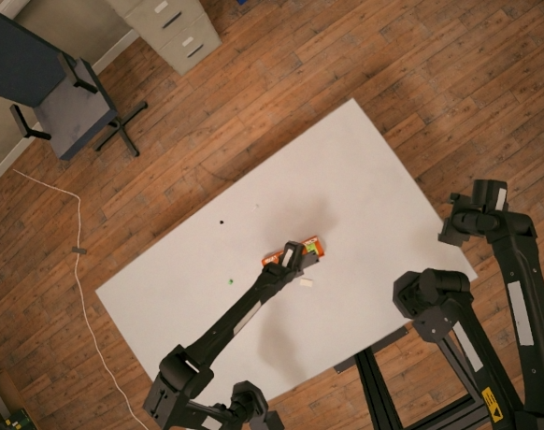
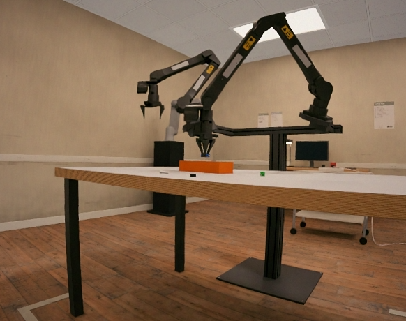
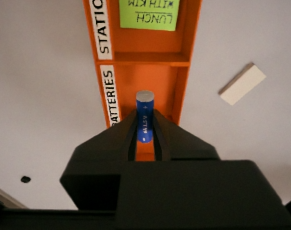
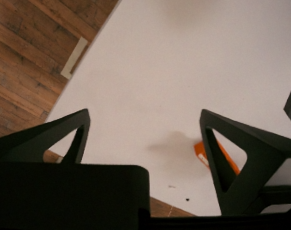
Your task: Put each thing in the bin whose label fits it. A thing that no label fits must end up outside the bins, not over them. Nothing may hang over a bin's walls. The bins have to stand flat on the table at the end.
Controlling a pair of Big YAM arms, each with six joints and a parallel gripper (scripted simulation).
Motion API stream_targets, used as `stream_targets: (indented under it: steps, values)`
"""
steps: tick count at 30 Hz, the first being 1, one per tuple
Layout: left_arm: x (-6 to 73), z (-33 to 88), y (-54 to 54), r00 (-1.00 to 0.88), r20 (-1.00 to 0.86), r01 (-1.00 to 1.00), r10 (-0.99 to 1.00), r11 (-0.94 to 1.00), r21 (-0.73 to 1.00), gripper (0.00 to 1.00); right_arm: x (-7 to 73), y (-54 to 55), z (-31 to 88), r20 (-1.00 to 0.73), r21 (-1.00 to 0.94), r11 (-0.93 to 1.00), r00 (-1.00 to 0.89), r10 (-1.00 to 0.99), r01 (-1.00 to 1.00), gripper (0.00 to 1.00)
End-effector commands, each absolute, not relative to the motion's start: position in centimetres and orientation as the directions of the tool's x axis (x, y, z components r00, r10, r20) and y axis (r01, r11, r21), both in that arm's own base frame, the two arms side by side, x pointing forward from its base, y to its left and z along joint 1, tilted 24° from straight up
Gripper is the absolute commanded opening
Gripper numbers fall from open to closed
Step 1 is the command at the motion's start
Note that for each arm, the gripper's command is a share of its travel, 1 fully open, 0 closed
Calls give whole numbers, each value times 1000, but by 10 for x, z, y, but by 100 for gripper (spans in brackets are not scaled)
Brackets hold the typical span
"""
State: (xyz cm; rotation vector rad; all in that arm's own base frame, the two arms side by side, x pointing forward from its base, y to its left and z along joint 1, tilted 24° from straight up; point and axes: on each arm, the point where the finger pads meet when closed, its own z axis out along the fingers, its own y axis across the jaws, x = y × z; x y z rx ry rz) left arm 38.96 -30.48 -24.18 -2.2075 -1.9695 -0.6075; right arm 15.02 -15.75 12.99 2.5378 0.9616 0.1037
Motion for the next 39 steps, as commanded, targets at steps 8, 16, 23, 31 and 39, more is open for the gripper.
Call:
stream_targets:
  steps: [8,16,23,31,39]
  values:
    - [399,-261,-308,84,368,971,926,-160,180,9,147,-157,132,-76,406,-680,764,640,610,100]
    - [404,-276,-302,80,364,970,928,-156,186,9,147,-157,132,-76,406,-680,764,640,610,100]
    - [411,-287,-291,65,365,972,929,-141,186,9,147,-157,132,-76,406,-680,764,640,610,100]
    - [409,-282,-300,77,367,971,927,-153,182,9,147,-157,132,-76,406,-680,764,640,610,100]
    - [408,-280,-295,72,362,971,929,-149,188,9,147,-157,132,-76,406,-680,764,640,610,100]
